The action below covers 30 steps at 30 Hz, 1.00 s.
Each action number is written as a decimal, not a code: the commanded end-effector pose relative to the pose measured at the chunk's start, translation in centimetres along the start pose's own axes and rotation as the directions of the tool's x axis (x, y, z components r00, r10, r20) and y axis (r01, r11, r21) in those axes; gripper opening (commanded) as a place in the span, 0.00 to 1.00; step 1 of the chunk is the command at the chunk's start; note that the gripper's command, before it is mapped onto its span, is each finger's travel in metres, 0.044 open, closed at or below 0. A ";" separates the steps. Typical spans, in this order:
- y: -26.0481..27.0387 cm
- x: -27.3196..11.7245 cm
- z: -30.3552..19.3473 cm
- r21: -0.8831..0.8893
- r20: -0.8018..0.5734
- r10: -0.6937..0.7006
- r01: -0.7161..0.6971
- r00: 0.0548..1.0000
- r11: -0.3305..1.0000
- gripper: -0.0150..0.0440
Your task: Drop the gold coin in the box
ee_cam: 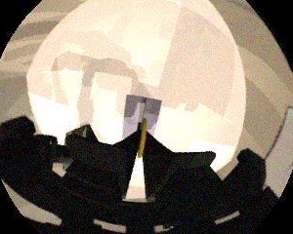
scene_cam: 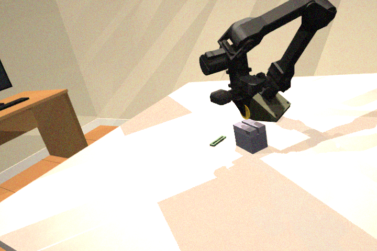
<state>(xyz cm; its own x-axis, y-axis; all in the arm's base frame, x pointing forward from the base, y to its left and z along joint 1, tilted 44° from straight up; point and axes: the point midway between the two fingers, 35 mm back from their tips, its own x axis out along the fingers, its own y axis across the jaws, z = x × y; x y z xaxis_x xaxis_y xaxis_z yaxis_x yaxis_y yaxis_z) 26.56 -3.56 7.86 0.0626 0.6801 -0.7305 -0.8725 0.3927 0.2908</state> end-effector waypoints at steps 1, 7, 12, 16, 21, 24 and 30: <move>0.3 -0.1 0.4 0.002 0.004 -0.002 0.002 1.000 1.000 0.26; 0.0 0.0 0.0 0.000 0.000 0.000 0.000 1.000 1.000 0.25; 0.1 0.0 0.1 0.000 0.000 0.000 0.000 1.000 1.000 0.25; 0.3 -0.1 0.3 0.002 0.000 0.000 0.000 1.000 1.000 0.25; 0.4 -0.2 0.4 0.004 0.000 0.000 0.000 1.000 1.000 0.25; 0.4 -0.3 0.6 0.003 0.000 0.000 0.000 1.000 1.000 0.25; 0.4 -0.3 0.8 0.000 0.000 0.000 0.000 1.000 1.000 0.25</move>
<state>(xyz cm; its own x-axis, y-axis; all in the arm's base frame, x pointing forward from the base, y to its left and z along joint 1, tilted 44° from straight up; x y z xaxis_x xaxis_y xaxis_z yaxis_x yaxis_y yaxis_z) 26.45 -3.18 8.34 0.0564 0.6809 -0.7302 -0.8719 0.3899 0.2963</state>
